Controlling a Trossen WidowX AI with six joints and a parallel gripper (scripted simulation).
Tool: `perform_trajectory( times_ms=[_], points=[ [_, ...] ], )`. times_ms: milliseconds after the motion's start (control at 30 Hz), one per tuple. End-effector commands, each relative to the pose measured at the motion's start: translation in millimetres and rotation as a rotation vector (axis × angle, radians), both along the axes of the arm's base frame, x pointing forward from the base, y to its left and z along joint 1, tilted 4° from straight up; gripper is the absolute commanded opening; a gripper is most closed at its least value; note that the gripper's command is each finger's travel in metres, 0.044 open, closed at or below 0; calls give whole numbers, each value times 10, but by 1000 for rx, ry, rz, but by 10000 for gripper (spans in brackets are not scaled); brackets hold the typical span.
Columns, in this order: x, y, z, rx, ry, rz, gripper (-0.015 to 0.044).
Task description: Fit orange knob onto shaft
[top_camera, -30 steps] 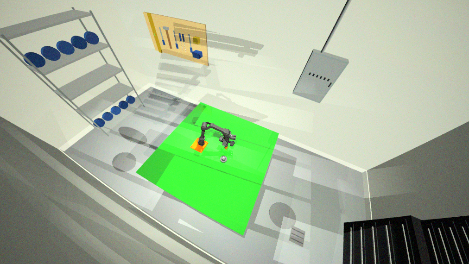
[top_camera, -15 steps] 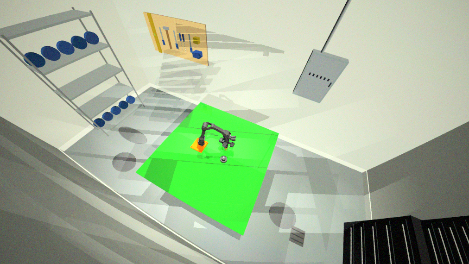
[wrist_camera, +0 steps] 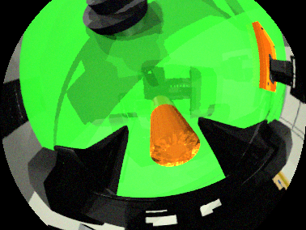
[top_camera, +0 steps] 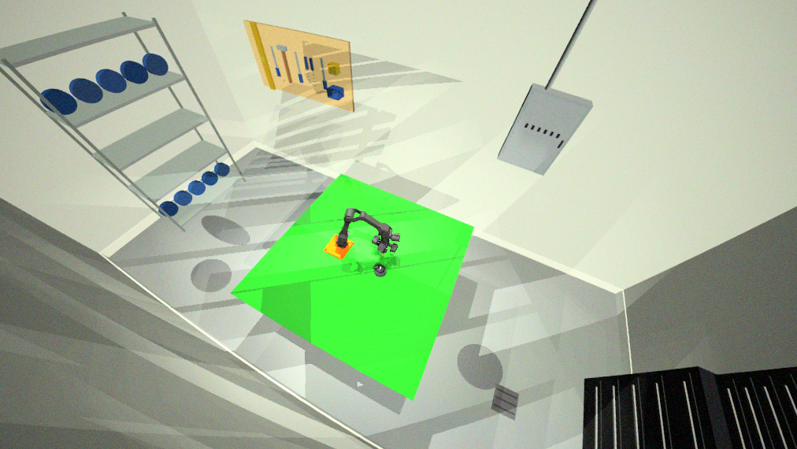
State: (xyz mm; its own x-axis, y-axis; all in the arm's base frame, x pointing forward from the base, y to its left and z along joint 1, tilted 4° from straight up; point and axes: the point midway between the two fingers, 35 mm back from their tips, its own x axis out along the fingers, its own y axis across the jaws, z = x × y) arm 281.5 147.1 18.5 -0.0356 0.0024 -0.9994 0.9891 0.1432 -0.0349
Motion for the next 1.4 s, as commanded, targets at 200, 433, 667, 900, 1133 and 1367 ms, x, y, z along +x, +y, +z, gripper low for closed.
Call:
perform_trajectory(
  times_ms=[200,433,667,900,1133,1367],
  points=[
    [-36,-14,-66,-5,14,1,256],
    [-36,-14,-66,-5,14,1,151],
    [-22,-8,-23,-5,14,1,26],
    [31,14,184,-5,13,1,0],
    [67,24,401,-4,12,2,0],
    [93,31,619,-4,12,2,0]
  ],
)
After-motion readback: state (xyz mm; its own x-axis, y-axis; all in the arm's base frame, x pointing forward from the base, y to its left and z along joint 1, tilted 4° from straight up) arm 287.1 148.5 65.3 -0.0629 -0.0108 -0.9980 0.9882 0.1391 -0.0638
